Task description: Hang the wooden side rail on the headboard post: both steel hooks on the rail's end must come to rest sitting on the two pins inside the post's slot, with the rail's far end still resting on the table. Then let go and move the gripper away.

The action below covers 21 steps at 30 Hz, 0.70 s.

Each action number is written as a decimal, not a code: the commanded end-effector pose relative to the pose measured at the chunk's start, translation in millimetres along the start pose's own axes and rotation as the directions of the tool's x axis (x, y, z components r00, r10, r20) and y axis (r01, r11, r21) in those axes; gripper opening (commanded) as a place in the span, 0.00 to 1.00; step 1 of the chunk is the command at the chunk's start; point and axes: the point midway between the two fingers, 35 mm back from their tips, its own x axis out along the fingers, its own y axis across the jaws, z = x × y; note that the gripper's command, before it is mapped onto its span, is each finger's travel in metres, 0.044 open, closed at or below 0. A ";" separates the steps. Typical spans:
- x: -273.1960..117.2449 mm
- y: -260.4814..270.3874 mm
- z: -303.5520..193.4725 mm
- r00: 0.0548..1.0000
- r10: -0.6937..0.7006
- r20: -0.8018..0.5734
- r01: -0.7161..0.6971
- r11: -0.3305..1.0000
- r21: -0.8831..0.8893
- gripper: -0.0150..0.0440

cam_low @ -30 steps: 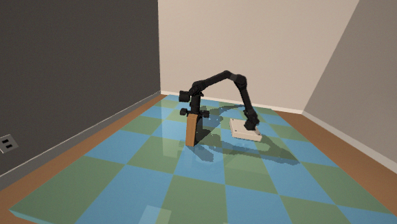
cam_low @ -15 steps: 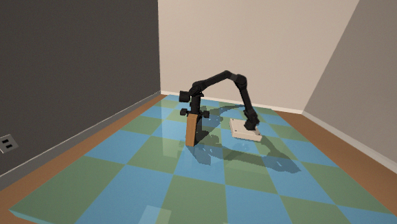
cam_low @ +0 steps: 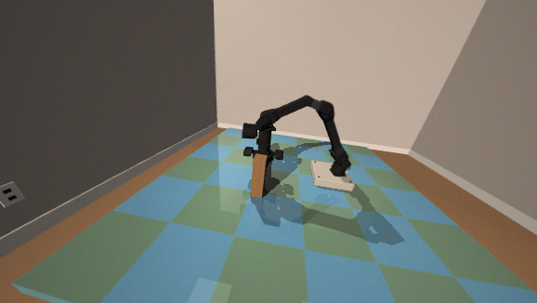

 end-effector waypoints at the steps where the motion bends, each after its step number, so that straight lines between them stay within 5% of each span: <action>1: -5.5 2.3 -1.6 1.000 0.013 -0.004 -0.013 1.000 0.005 0.25; 21: -5.7 4.2 -3.4 1.000 0.013 -0.004 -0.013 1.000 0.005 0.25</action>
